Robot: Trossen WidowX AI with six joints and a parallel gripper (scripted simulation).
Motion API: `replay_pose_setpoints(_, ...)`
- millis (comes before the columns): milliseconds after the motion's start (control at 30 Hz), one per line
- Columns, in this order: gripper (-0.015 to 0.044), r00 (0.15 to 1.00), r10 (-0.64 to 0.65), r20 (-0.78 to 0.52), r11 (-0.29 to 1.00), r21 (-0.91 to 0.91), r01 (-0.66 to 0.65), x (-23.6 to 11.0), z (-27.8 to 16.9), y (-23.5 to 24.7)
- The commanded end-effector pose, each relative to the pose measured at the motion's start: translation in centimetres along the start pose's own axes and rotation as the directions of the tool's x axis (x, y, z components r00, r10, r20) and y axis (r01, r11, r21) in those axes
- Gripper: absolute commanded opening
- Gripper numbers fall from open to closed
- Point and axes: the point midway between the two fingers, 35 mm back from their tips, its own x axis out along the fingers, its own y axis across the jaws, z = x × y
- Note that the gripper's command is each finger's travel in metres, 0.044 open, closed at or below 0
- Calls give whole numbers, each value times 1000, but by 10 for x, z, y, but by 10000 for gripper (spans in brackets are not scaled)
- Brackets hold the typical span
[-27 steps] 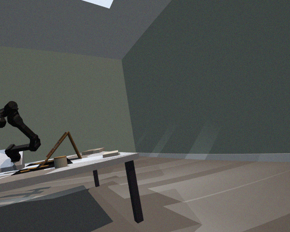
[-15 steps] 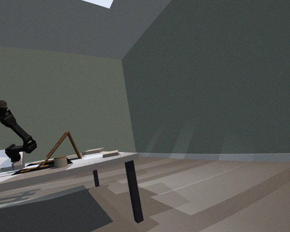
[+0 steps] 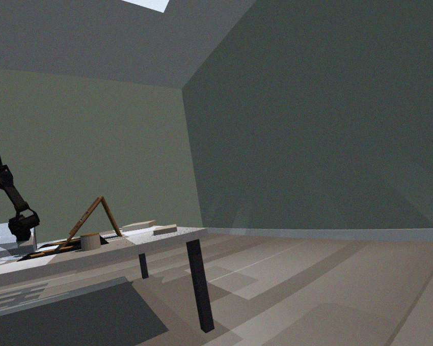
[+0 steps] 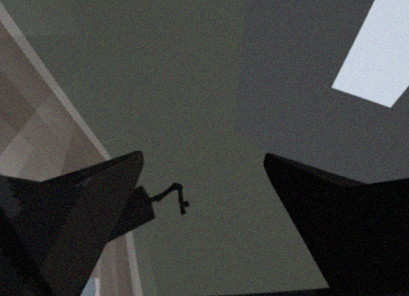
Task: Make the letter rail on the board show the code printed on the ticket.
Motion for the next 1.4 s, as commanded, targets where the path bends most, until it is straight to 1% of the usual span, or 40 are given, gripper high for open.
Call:
replay_pose_setpoints(0, 440, 964, -131, -232, 973, 158, 170, 3, -64, -22)
replay_pose_setpoints(100, 440, 891, -215, -401, 914, 237, 328, -6, -111, -37)
replay_pose_setpoints(167, 440, 827, -257, -500, 860, 271, 431, -16, -140, -44)
replay_pose_setpoints(267, 440, 709, -303, -637, 758, 290, 585, -37, -180, -51)
replay_pose_setpoints(367, 440, 568, -328, -755, 633, 271, 725, -63, -218, -55)
replay_pose_setpoints(433, 440, 456, -332, -826, 539, 231, 810, -83, -242, -55)
replay_pose_setpoints(533, 440, 254, -317, -914, 383, 122, 916, -119, -277, -49)
replay_pose_setpoints(667, 440, -25, -256, -966, 181, -73, 981, -173, -313, -34)
replay_pose_setpoints(767, 440, -231, -186, -955, 46, -244, 969, -214, -330, -16)
replay_pose_setpoints(867, 440, -431, -99, -897, -68, -426, 902, -255, -340, 7)
replay_pose_setpoints(967, 440, -604, -7, -797, -148, -597, 789, -292, -341, 32)
replay_pose_setpoints(1067, 440, -744, 79, -663, -192, -743, 641, -325, -334, 59)
replay_pose_setpoints(1133, 440, -820, 130, -558, -203, -824, 529, -343, -326, 77)
replay_pose_setpoints(1200, 440, -872, 167, -461, -201, -881, 427, -357, -317, 92)
replay_pose_setpoints(1267, 440, -887, 177, -427, -199, -898, 393, -361, -314, 97)
replay_pose_setpoints(1367, 440, -887, 177, -427, -199, -898, 393, -361, -314, 97)
